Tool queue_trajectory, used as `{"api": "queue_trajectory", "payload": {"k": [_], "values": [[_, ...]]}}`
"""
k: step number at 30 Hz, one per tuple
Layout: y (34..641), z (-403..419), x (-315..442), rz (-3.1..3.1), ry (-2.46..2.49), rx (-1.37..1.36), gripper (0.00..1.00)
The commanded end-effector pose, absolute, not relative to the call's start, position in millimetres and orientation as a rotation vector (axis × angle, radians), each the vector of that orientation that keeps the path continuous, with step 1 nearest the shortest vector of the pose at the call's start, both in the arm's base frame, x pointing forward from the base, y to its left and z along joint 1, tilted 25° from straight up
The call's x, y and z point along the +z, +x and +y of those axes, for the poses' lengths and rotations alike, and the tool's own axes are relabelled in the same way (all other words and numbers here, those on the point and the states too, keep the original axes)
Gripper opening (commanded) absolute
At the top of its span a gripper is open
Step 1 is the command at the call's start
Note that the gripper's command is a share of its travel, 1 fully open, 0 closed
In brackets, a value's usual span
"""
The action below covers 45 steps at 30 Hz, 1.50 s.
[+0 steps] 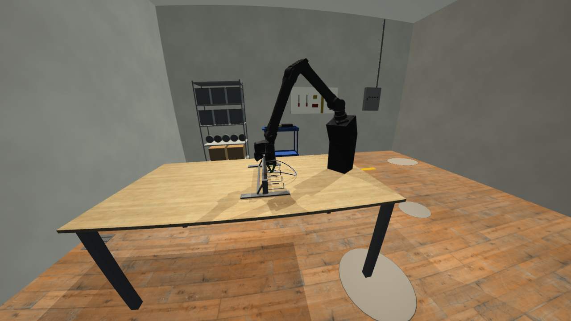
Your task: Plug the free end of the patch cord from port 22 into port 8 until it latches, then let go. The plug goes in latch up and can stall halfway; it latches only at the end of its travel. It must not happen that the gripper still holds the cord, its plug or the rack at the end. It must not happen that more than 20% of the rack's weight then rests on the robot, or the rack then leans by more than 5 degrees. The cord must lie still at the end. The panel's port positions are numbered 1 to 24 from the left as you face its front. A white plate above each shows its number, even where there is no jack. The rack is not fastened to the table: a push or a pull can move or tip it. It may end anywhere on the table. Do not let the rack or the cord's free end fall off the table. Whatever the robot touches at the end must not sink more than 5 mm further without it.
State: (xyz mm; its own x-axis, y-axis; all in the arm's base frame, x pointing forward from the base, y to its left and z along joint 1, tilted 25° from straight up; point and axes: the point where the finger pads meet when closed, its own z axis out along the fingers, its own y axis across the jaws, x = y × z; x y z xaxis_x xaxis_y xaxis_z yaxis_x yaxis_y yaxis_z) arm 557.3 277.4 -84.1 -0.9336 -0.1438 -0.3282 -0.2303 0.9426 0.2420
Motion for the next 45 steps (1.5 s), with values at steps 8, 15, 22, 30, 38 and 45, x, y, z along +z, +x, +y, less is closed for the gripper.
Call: {"api": "queue_trajectory", "payload": {"k": [8,15,22,30,38,45], "values": [[568.3,271.3,-72.7,2.769,-0.27,0.396,0.0],[568.5,273.2,-72.8,2.769,-0.274,0.397,0.0],[569.2,273.9,-73.1,2.768,-0.273,0.398,0.0],[569.6,274.1,-73.6,2.768,-0.272,0.398,0.0],[571.1,275.0,-73.9,2.768,-0.272,0.399,0.0],[571.8,275.3,-74.2,2.768,-0.272,0.399,0.0]]}}
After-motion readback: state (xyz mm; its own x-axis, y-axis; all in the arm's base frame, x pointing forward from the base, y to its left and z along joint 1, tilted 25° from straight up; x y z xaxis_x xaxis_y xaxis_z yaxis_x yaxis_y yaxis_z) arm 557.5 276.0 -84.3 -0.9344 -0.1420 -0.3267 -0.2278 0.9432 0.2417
